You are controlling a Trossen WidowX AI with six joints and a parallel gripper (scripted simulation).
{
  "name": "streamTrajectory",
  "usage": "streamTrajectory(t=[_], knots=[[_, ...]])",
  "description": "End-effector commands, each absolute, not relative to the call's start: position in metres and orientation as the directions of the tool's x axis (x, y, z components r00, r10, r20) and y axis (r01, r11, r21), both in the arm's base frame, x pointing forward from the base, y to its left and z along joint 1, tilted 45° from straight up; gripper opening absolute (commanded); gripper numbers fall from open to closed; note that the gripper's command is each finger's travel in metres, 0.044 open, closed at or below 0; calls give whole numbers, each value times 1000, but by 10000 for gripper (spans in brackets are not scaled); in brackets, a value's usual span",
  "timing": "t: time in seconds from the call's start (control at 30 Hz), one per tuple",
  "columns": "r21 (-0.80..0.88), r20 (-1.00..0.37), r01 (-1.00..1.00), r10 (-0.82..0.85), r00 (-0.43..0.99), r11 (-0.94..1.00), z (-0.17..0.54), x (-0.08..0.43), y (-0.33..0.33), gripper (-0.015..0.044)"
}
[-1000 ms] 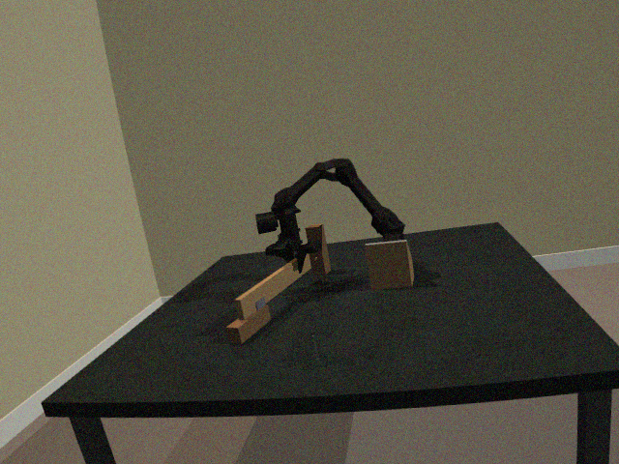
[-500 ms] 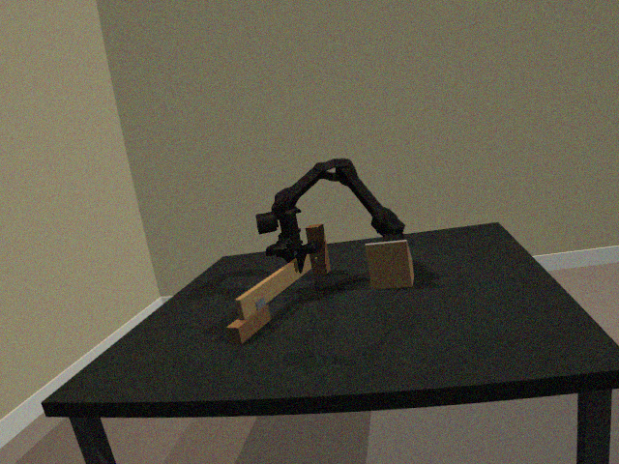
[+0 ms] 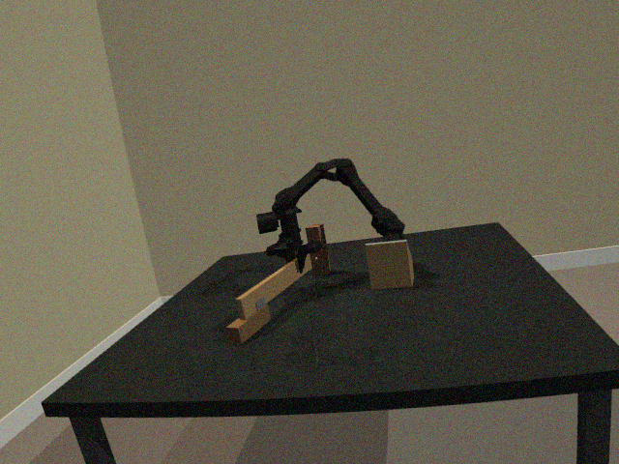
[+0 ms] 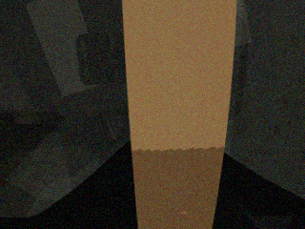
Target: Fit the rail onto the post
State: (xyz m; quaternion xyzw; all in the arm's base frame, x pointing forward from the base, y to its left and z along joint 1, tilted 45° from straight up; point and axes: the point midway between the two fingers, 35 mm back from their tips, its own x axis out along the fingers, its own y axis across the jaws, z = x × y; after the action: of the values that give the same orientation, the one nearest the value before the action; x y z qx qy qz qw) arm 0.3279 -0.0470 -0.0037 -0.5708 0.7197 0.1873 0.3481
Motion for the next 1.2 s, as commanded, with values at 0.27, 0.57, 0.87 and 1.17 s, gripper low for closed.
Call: streamTrajectory(t=[0.27, 0.57, 0.87, 1.17], knots=[[-129, -714, -953, -692, -102, 273, 2, 328, -49, 0], [-129, -714, -953, -692, -102, 273, 4, 327, -50, 0], [-129, -714, -953, -692, -102, 273, 6, 326, -52, 0], [-129, -714, -953, -693, -102, 273, 7, 325, -55, 0]])
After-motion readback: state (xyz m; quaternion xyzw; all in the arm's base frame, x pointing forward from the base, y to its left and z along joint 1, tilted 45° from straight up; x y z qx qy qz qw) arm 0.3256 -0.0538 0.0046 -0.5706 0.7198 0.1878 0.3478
